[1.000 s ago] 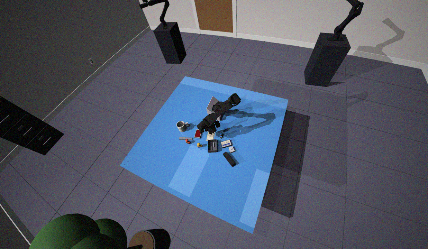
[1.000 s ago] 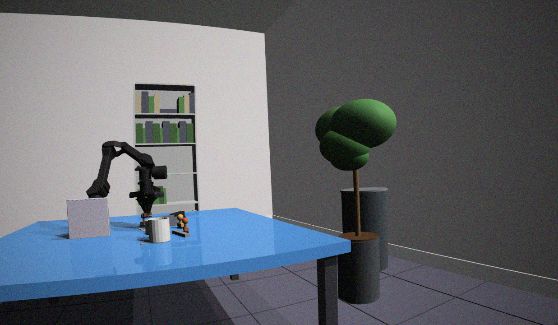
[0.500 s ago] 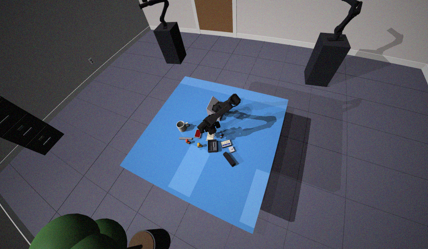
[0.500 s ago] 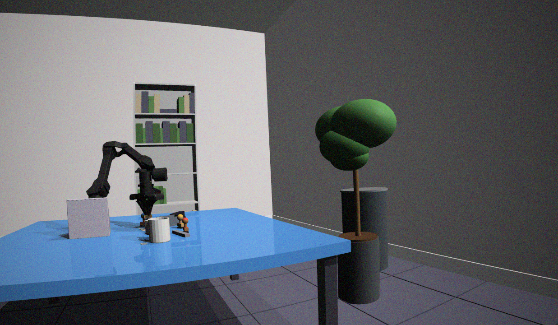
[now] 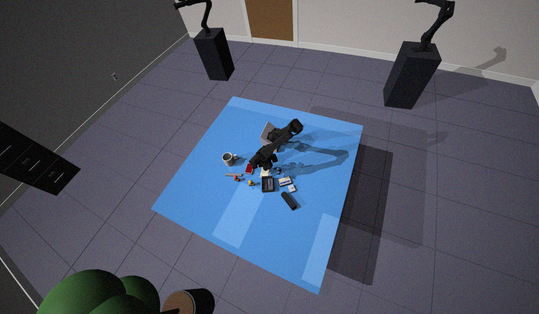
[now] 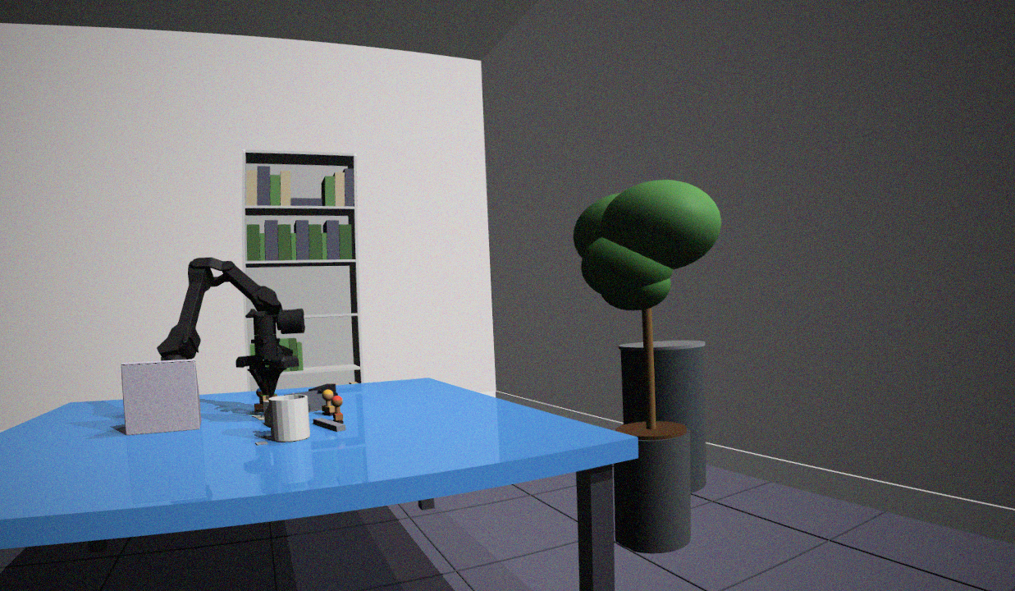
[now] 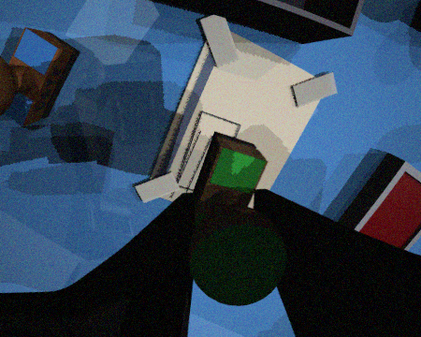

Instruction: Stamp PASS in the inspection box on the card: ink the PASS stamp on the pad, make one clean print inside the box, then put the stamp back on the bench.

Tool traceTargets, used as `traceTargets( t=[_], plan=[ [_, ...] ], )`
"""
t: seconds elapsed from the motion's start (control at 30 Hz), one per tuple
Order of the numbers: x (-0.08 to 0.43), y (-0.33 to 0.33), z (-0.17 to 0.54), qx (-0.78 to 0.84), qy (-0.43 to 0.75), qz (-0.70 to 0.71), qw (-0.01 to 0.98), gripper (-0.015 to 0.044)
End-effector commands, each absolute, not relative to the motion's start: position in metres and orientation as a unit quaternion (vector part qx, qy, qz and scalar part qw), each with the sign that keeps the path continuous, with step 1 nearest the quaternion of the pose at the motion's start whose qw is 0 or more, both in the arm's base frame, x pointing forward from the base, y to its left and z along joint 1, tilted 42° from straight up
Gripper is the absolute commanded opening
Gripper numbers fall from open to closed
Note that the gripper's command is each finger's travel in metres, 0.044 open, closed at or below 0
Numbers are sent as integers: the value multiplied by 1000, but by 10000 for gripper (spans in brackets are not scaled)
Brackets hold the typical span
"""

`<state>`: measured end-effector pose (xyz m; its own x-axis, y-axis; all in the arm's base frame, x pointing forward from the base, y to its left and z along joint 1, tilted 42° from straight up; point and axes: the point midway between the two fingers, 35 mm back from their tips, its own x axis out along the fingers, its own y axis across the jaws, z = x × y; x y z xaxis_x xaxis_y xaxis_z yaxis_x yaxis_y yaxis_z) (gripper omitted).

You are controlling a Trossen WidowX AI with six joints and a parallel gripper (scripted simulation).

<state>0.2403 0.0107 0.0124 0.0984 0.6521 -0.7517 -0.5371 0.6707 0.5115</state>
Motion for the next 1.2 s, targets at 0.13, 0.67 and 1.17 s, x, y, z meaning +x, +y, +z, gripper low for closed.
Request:
traceTargets(
  t=[0.13,0.67,1.17],
  plan=[
    [241,15,8,58,538,401,739,0],
    [241,22,1,59,538,401,739,0],
    [241,29,-6,60,538,401,739,0]
  ],
)
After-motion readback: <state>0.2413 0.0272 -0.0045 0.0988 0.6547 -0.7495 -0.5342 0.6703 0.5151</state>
